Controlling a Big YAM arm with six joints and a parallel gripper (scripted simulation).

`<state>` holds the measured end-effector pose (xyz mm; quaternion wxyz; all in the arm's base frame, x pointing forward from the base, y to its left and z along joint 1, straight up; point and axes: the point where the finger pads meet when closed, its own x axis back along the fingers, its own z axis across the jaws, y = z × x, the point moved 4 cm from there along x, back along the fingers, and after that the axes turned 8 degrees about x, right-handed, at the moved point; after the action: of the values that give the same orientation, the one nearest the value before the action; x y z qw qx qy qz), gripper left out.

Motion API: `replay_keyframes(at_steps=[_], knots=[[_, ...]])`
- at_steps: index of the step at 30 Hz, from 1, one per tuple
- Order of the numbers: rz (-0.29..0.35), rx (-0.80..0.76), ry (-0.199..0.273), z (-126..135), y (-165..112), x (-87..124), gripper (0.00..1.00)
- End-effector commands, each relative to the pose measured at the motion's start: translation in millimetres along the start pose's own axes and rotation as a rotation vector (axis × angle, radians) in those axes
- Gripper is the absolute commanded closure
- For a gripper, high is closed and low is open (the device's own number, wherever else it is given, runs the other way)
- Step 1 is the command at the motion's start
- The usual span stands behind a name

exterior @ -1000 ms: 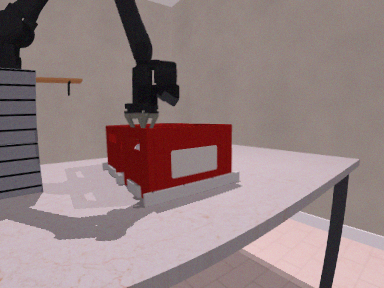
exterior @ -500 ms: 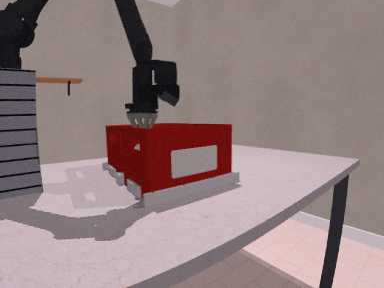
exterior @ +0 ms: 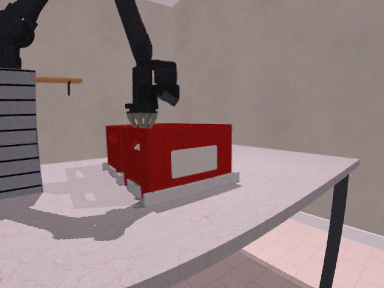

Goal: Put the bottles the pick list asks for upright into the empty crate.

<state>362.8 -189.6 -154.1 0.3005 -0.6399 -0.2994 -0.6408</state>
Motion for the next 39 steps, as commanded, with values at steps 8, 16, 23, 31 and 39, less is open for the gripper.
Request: replay_keyframes(at_steps=[8, 16, 23, 31, 39], knots=[[-0.024, 0.005, 0.007, 1.7, 9.5, 3.8, 1.0], [-0.024, 0.005, 0.007, 1.6, 9.5, 3.7, 1.0], [-0.051, 0.009, 0.012, -0.6, 15.3, 12.6, 1.0], [-0.027, 0.01, 0.007, -1.3, 9.8, 25.8, 1.0], [-0.029, 0.01, 0.008, -1.2, 11.0, 36.2, 1.0]])
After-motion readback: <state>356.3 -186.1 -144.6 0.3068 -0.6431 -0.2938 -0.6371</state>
